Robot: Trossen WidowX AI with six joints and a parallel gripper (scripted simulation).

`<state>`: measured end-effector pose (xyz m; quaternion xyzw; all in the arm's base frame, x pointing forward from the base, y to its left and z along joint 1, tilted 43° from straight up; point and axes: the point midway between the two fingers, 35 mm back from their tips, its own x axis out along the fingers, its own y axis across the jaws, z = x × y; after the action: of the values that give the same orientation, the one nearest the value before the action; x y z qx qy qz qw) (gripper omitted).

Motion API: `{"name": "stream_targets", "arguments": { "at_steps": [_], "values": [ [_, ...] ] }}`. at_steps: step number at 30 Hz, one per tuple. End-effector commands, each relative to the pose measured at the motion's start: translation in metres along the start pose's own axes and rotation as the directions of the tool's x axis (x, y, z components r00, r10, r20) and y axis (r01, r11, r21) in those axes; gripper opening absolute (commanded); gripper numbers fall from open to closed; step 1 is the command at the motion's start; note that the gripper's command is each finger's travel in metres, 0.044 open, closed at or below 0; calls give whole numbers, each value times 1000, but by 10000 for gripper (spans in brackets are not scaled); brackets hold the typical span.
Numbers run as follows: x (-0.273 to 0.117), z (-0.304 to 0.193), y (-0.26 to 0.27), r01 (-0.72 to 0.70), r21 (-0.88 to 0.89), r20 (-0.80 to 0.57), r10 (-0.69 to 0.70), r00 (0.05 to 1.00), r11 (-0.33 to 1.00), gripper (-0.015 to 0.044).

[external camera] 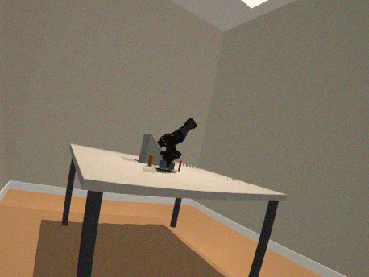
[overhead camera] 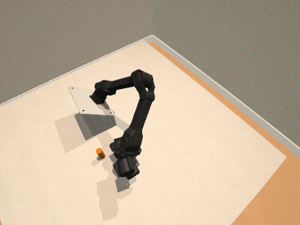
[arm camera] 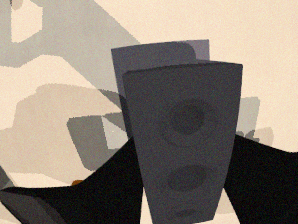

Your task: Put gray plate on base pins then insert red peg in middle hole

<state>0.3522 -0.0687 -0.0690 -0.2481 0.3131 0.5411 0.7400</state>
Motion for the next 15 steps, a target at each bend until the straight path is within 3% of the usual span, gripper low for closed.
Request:
{"name": "stream_targets", "arguments": {
  "at_steps": [1, 2, 15],
  "values": [
    [-1, 0, 0, 1, 0, 0, -1, 1000, 1000, 0],
    [-1, 0, 0, 1, 0, 0, -1, 1000, 1000, 0],
    [-1, 0, 0, 1, 0, 0, -1, 1000, 1000, 341]
  ]
}}
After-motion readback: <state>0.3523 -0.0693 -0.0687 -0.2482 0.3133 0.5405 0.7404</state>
